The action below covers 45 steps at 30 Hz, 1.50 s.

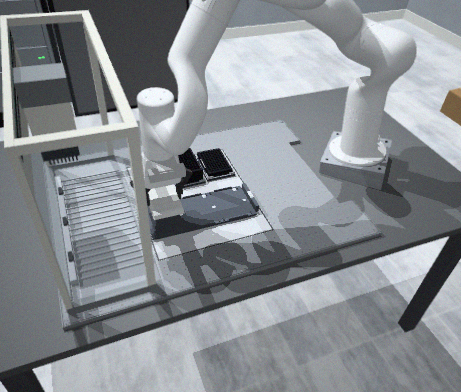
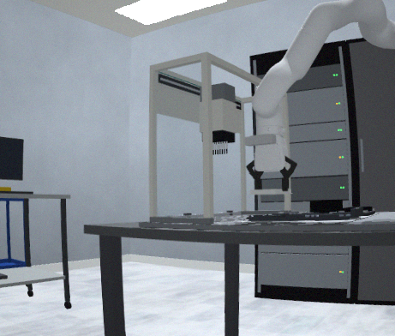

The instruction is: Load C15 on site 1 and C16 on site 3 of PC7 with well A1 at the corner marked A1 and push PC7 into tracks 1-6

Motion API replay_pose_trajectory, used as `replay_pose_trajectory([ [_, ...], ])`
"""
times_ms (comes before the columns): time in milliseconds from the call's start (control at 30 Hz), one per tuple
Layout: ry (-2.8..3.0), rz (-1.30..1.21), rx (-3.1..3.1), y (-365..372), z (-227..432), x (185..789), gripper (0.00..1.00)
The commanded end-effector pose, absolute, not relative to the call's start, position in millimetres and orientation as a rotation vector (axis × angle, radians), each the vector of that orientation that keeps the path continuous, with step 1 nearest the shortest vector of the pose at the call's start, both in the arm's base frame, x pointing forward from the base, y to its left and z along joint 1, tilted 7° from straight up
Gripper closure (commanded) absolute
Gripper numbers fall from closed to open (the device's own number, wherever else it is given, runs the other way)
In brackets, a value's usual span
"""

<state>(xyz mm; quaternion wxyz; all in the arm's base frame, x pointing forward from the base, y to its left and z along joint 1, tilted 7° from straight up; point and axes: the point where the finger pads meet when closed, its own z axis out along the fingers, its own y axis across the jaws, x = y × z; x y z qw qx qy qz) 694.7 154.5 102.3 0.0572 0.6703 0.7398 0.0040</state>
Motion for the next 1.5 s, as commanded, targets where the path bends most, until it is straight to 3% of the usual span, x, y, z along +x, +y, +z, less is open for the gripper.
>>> replay_pose_trajectory([
  [0, 2.242, 0.014, 2.032, 154, 97, 696, 1.00],
  [1467, 2.242, 0.014, 2.032, 151, 52, 700, 1.00],
])
